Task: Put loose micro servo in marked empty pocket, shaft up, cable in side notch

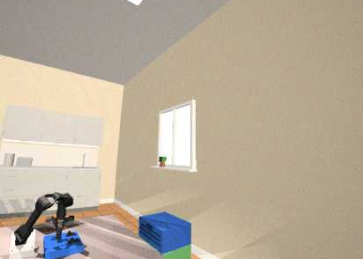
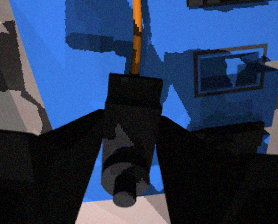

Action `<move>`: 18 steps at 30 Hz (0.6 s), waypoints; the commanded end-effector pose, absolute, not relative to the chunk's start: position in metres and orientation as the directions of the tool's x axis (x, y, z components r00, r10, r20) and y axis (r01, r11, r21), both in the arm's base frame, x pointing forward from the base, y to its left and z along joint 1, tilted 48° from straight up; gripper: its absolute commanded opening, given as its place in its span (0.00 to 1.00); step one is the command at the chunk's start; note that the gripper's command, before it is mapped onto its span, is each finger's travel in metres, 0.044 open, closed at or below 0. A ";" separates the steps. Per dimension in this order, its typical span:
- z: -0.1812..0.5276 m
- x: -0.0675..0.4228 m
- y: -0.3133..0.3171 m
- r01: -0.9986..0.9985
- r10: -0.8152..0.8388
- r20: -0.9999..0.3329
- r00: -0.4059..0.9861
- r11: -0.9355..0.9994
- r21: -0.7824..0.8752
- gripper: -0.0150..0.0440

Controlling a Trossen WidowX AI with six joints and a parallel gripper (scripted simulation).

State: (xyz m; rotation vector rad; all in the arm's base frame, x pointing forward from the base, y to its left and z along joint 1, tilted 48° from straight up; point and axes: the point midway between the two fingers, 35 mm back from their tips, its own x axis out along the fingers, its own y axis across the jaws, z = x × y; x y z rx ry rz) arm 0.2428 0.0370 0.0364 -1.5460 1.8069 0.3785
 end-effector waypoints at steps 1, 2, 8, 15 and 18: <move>0.037 0.243 0.037 -0.890 -0.737 -0.675 -0.023 0.322 -0.322 0.25; 0.037 0.243 0.037 -0.874 -0.737 -0.675 -0.023 0.342 -0.344 0.25; 0.037 0.243 0.037 -0.756 -0.737 -0.675 -0.022 0.454 -0.471 0.25; 0.037 0.243 0.037 -0.578 -0.737 -0.675 -0.022 0.561 -0.593 0.25; 0.037 0.243 0.037 -0.491 -0.737 -0.675 -0.022 0.597 -0.635 0.25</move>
